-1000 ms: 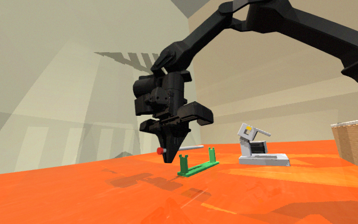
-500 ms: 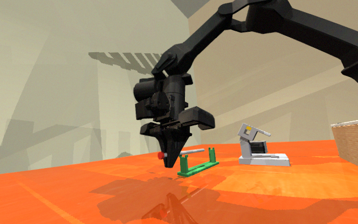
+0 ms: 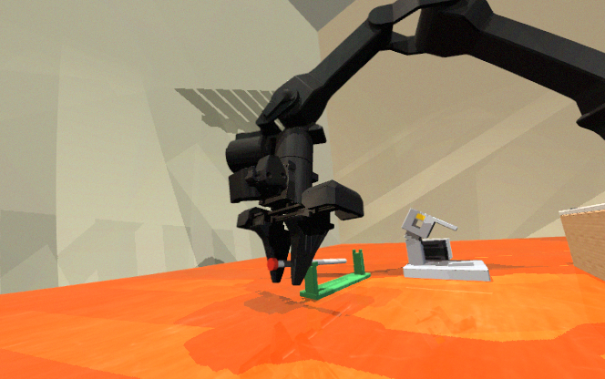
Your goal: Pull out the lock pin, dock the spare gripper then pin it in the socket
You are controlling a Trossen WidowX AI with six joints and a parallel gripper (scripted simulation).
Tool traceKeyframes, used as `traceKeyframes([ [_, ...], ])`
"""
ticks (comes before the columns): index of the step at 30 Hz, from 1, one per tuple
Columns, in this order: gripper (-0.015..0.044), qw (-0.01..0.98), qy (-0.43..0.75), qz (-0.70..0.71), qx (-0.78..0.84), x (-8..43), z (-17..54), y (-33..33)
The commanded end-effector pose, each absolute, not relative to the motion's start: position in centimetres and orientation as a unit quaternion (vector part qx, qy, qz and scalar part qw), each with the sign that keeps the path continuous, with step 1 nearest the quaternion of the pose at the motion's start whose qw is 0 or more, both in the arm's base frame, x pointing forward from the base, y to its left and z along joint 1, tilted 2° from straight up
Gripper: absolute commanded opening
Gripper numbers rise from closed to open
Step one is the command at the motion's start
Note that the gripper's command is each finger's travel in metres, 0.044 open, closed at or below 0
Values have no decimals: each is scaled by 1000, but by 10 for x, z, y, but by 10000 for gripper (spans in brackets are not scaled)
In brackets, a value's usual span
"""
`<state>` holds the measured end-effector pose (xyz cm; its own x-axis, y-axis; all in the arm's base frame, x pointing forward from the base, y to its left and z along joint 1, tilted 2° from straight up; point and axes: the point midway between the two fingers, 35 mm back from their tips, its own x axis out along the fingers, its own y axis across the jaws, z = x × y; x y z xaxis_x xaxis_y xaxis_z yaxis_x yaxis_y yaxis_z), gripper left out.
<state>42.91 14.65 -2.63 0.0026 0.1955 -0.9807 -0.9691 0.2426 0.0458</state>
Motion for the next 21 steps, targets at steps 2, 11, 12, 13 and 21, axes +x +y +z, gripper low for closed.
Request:
traceKeyframes([
  [2, 200, 599, 512, 486, -378, 429, -23, 147],
  [11, 200, 595, 517, 487, -376, 426, -5, 146],
  [12, 200, 595, 517, 488, -375, 425, -2, 146],
  [13, 200, 595, 517, 488, -375, 425, -1, 146],
  [21, 200, 591, 521, 489, -374, 422, 13, 145],
])
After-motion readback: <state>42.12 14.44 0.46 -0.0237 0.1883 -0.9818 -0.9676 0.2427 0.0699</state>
